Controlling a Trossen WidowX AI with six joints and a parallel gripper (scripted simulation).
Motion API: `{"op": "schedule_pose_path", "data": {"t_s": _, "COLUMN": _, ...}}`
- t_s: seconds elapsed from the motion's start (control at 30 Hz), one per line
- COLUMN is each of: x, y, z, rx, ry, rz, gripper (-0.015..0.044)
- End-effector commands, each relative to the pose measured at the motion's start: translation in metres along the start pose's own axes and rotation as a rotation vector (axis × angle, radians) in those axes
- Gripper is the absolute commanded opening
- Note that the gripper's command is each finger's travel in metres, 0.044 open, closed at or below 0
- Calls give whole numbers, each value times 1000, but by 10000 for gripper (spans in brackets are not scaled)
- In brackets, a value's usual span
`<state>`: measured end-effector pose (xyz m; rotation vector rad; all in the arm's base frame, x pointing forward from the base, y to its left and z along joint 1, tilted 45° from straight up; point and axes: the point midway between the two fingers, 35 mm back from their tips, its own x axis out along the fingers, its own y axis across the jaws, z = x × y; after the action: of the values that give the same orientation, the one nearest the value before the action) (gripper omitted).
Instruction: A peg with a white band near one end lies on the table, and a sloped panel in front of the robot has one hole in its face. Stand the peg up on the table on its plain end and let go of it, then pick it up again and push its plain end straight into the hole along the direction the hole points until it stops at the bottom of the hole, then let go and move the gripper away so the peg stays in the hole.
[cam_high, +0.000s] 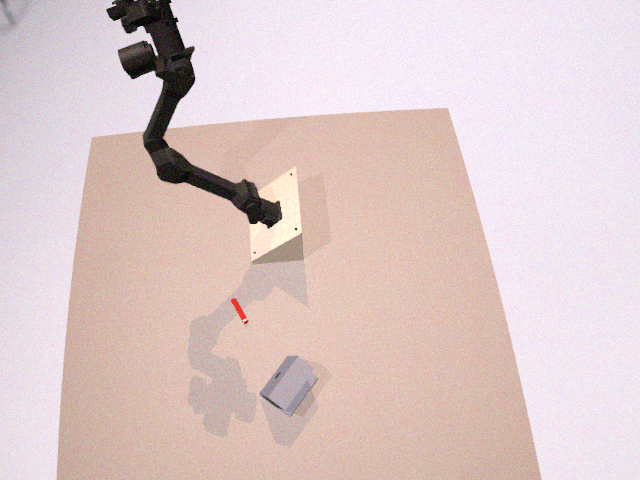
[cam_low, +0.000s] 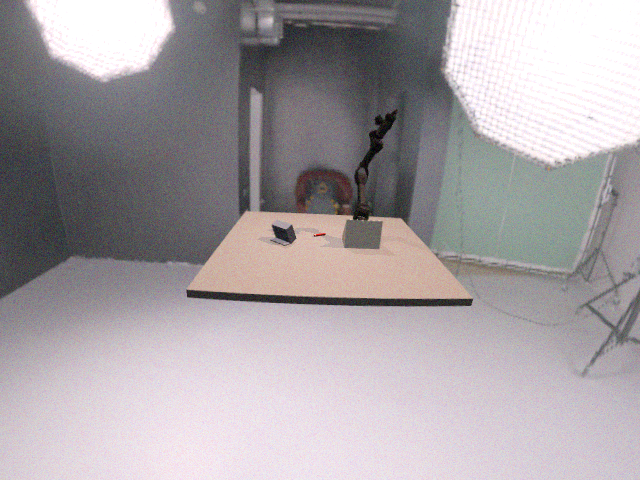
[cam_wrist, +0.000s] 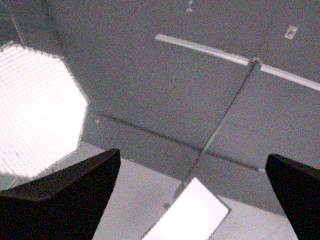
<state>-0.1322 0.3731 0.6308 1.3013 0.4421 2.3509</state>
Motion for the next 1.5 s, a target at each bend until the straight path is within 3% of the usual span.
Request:
{"op": "schedule_pose_path", "data": {"t_s": 0.0, "x": 0, "y": -1, "z": 0, "rx": -1, "ry": -1, "rz": -2, "gripper": 426}}
{"op": "schedule_pose_path", "data": {"t_s": 0.3, "x": -21, "y": -56, "z": 25, "rx": -88, "ry": -45, "rz": -195, "gripper": 440}}
{"op": "schedule_pose_path", "data": {"t_s": 0.63, "x": -70, "y": -134, "z": 69, "rx": -232, "ry": -111, "rz": -499, "gripper": 440}}
{"op": "schedule_pose_path", "data": {"t_s": 1.03, "x": -157, "y": -206, "z": 124, "rx": -393, "ry": -166, "rz": -874, "gripper": 440}}
{"op": "schedule_pose_path", "data": {"t_s": 1.47, "x": -271, "y": -246, "z": 177, "rx": -529, "ry": -196, "rz": -1265, "gripper": 440}}
